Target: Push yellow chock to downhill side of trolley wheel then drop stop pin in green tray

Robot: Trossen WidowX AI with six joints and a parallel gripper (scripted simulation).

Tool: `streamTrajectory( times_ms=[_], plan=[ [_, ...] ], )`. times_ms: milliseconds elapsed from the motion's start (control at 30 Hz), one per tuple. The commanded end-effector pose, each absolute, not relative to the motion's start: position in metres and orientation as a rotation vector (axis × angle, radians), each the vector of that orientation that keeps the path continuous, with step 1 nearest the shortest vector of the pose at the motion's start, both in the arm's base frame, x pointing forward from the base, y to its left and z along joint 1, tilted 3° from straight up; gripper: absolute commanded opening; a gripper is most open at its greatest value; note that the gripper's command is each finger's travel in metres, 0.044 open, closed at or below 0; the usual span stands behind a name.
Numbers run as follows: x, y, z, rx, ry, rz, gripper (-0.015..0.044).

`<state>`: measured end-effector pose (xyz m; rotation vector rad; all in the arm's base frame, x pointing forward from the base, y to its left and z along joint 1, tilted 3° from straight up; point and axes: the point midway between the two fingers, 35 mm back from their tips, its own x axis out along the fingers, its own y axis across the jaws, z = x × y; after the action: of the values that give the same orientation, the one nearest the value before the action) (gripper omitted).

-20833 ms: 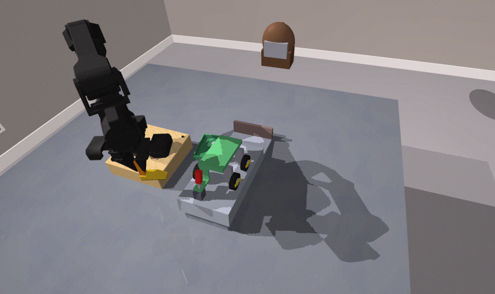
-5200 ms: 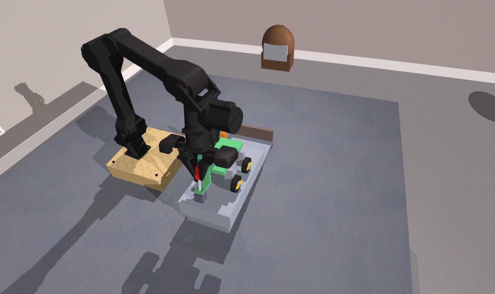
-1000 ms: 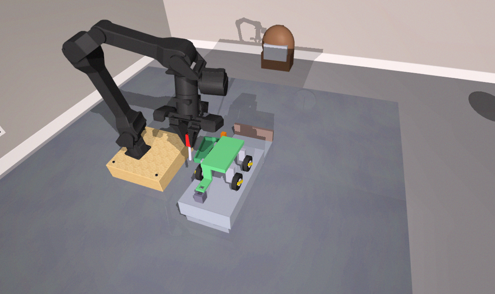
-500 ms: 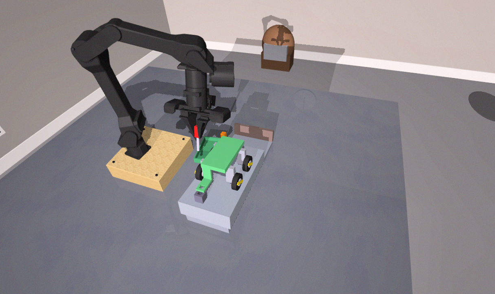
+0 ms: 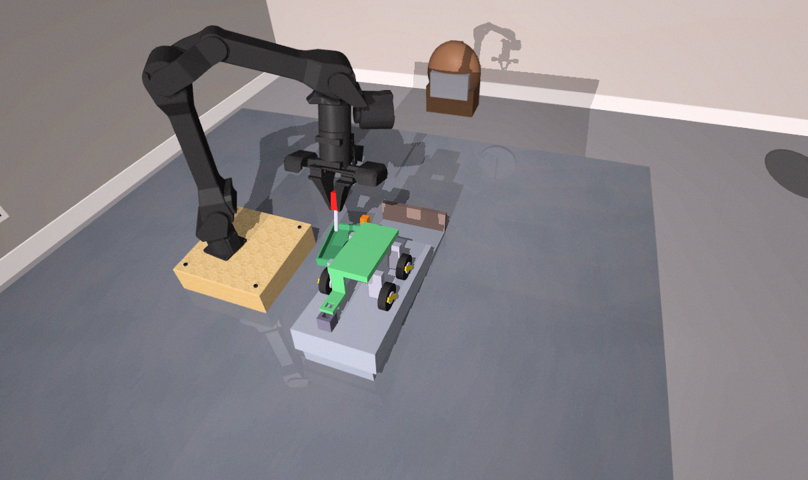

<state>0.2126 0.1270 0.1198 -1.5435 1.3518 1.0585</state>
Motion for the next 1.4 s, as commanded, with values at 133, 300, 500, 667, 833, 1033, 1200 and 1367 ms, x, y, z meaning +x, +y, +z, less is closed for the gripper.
streamTrajectory(
  times_ms=[133, 300, 500, 667, 833, 1033, 1200, 1367],
  plan=[
    [0.209, 0.157, 0.116, -1.538, 1.349, 1.059, 0.0],
    [0.209, 0.158, 0.116, -1.551, 1.338, 1.078, 0.0],
    [0.208, 0.156, 0.116, -1.661, 1.239, 1.228, 0.0],
    [0.208, 0.155, 0.116, -1.759, 1.137, 1.357, 0.0],
    [0.208, 0.155, 0.116, -1.857, 1.024, 1.479, 0.0],
    [0.207, 0.153, 0.117, -1.974, 0.871, 1.617, 0.0],
    [0.207, 0.153, 0.117, -2.068, 0.737, 1.718, 0.0],
    [0.207, 0.152, 0.117, -2.122, 0.639, 1.806, 0.0]
  ],
)
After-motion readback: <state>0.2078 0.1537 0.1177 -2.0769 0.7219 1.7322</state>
